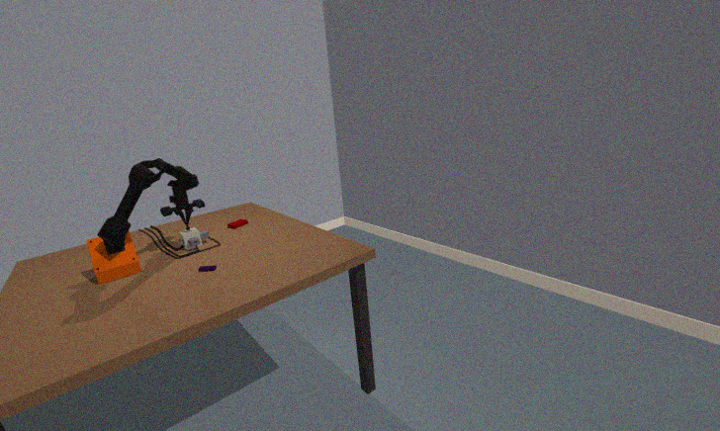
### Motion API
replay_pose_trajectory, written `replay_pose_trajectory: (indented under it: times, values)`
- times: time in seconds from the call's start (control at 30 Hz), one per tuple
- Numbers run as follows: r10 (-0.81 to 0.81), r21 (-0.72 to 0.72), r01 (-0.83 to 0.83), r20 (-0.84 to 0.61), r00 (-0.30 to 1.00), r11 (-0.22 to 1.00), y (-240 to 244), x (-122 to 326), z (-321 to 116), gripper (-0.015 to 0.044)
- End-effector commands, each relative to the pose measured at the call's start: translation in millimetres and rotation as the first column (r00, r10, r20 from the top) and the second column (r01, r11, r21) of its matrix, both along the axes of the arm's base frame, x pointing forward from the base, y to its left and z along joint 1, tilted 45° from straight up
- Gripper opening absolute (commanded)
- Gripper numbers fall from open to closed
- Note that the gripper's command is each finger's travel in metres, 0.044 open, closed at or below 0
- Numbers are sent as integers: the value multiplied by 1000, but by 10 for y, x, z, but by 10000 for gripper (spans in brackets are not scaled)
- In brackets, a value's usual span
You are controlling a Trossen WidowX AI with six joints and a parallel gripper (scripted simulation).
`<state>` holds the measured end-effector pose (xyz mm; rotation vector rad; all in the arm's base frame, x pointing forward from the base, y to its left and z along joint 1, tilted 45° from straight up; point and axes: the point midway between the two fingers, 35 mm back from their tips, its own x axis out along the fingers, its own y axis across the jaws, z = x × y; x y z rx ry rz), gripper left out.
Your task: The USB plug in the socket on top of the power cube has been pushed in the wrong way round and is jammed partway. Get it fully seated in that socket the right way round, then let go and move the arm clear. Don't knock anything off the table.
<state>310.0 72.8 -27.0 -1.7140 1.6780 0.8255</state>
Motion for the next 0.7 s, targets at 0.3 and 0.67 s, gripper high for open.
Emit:
replay_pose_trajectory:
  times: [0.3,0.67]
  values:
    - [3,-1,-3,0,1000,1000,-11,4,-16,0]
    - [3,-1,-3,0,1000,1000,-20,4,-25,0]
